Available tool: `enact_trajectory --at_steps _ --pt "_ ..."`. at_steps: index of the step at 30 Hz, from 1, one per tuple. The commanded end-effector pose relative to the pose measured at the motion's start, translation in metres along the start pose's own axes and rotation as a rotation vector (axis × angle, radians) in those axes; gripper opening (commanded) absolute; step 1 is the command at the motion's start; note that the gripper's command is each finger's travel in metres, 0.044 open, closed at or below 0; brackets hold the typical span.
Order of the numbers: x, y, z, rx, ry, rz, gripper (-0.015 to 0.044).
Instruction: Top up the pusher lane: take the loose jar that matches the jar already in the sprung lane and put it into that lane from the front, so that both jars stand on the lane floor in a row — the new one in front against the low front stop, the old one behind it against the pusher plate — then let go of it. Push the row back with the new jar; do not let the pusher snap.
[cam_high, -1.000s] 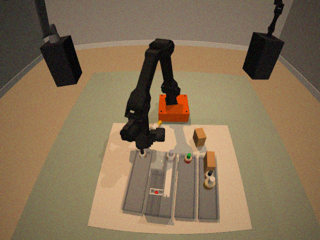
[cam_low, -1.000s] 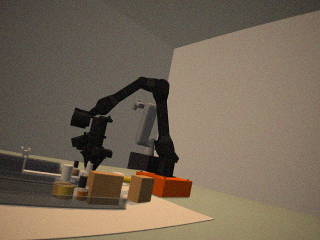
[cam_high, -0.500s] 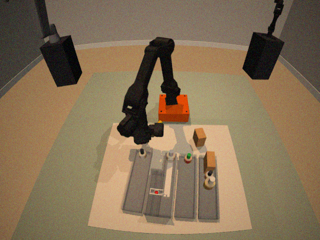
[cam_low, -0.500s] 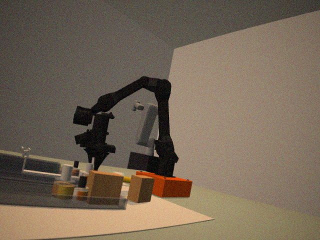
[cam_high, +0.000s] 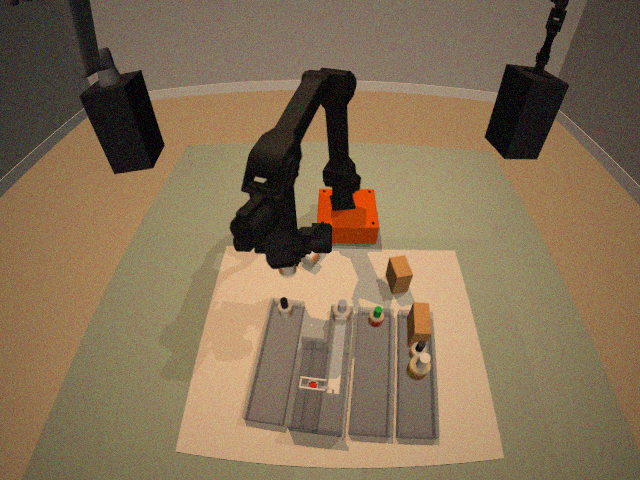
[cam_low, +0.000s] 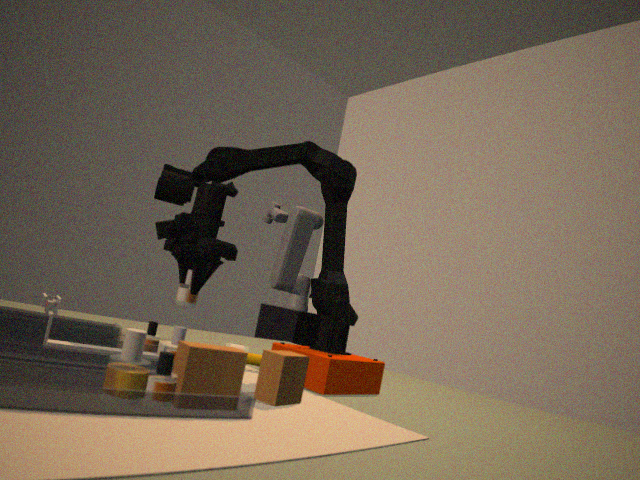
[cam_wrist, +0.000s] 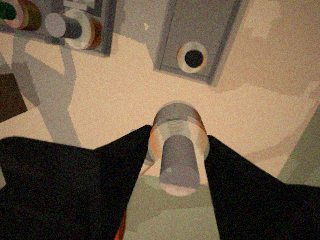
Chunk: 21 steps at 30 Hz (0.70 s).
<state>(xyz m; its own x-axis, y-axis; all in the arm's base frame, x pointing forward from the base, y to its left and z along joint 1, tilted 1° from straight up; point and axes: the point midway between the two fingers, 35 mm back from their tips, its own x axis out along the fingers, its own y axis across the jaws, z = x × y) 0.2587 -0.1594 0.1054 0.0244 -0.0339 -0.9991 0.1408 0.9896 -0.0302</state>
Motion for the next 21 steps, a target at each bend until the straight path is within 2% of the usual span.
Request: enact_trajectory --at_steps 1,21 --pt "-0.006 0.002 0.000 0.005 0.005 -0.002 0.0000" --pt "0.037 0.101 0.018 0.075 0.003 0.008 0.0000"
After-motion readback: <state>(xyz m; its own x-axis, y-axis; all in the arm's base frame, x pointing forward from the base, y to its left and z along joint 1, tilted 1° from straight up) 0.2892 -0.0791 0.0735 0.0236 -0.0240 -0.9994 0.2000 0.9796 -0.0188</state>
